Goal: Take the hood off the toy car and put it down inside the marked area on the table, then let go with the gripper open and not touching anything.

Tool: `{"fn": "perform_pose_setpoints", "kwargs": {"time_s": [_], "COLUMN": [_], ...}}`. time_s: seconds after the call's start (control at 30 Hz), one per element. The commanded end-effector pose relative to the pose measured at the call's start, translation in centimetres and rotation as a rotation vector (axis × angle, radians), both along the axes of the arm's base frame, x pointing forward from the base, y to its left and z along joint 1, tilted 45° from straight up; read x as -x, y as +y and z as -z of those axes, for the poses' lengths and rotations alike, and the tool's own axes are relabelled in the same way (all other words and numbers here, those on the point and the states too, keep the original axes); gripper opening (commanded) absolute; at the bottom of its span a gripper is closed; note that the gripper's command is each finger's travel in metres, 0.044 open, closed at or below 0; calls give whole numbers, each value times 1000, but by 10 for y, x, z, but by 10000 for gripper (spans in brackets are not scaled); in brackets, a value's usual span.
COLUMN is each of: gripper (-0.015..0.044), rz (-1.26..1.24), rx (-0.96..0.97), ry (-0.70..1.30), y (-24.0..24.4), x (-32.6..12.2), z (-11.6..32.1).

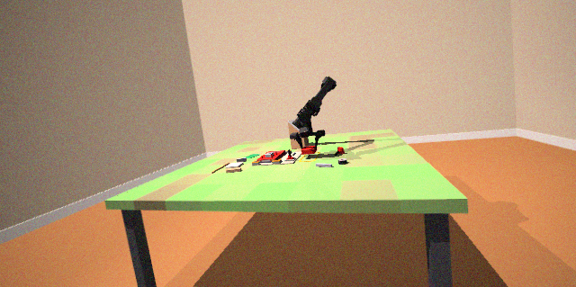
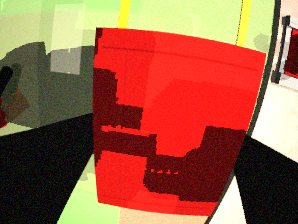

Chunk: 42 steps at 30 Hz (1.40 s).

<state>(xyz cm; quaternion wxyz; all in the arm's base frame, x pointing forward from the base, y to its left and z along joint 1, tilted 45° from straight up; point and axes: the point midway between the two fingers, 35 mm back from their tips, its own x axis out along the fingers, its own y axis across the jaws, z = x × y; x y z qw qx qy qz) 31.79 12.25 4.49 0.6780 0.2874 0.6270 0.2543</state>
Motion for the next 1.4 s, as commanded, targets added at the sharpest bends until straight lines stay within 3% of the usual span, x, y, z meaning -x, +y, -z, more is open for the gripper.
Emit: {"fn": "perform_pose_setpoints", "kwargs": {"time_s": [0.0,1.37], "gripper": [0,0], "rz": [3,3], "rx": [5,3], "ry": [8,8], "y": [1,15], "x": [2,1], "z": [3,16]}}
